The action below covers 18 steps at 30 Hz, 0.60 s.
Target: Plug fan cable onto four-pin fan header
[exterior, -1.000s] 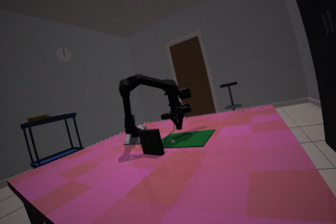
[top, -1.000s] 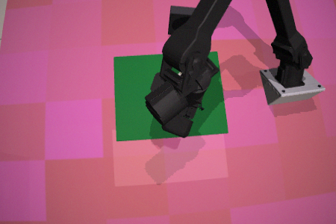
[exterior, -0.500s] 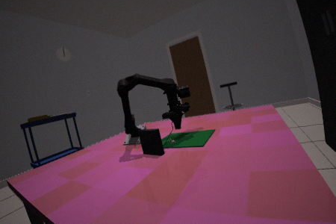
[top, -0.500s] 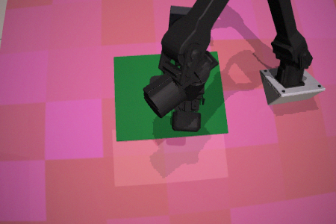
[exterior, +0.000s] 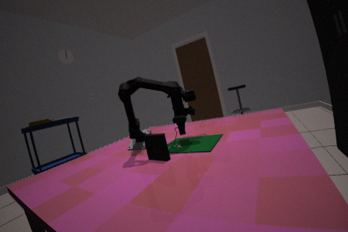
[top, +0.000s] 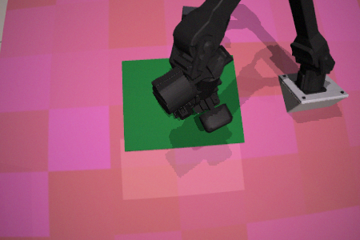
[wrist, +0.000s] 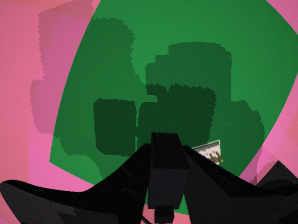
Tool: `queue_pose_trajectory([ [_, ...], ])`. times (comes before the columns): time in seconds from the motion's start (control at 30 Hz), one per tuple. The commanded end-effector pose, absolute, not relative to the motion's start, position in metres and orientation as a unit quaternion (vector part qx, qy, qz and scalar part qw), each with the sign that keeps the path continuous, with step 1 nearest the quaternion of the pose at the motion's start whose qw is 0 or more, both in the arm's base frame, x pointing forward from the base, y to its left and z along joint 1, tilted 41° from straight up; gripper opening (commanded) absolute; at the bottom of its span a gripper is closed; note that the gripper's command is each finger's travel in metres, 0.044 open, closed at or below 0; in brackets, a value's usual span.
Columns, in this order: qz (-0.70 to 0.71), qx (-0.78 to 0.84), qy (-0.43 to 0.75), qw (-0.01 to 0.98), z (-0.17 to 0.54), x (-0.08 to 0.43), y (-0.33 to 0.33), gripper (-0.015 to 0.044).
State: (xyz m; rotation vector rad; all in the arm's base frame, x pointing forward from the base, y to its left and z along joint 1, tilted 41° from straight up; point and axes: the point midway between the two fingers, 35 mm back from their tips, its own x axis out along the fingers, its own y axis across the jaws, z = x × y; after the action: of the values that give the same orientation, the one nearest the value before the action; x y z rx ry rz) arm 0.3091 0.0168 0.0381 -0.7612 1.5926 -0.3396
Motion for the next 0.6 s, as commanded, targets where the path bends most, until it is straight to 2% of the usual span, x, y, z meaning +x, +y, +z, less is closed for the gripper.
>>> queue_pose_trajectory([
  [0.0, -0.100, -0.377, 0.701, 0.597, 0.042, 0.306, 0.012, 0.0000],
  [0.57, 0.107, -0.534, 0.700, 0.462, 0.055, 0.302, -0.003, 0.0000],
])
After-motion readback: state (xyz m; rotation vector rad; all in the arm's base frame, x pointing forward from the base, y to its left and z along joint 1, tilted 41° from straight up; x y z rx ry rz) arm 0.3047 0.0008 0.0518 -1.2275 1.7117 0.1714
